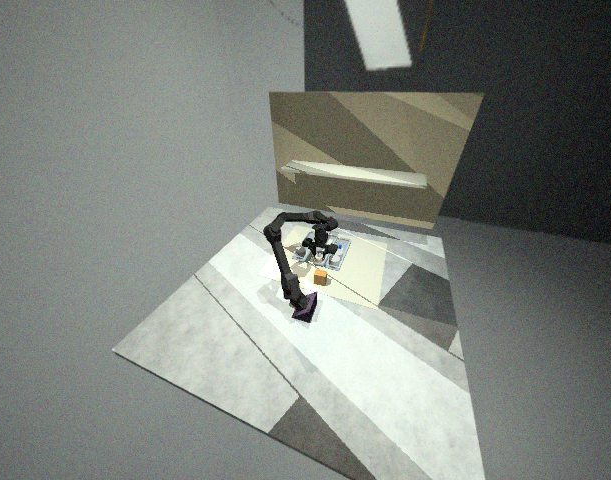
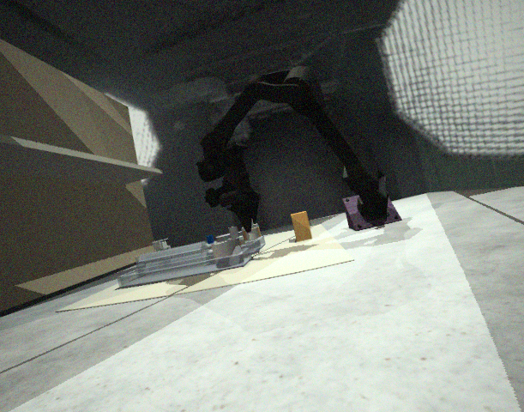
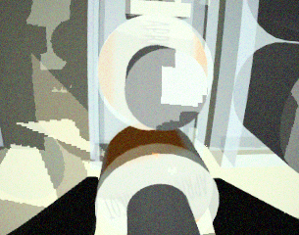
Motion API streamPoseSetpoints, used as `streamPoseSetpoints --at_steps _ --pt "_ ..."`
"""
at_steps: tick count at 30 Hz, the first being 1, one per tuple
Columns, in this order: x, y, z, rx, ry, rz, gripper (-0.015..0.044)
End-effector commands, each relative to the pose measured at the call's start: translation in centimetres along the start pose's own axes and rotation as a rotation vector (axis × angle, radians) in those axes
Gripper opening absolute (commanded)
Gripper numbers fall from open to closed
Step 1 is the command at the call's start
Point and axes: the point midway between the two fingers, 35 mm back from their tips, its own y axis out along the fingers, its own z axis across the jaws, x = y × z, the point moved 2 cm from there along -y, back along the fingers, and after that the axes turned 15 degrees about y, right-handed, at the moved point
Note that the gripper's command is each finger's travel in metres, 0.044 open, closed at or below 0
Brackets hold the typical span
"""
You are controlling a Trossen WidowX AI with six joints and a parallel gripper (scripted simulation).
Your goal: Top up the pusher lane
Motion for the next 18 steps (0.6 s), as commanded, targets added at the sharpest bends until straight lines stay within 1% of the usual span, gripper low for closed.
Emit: streamPoseSetpoints --at_steps 1,18 --pt "0.94 -0.55 0.51 0.010 -0.015 -0.031 0.0000" --pt "1.56 -0.70 0.75 0.010 -0.015 -0.031 0.0000"
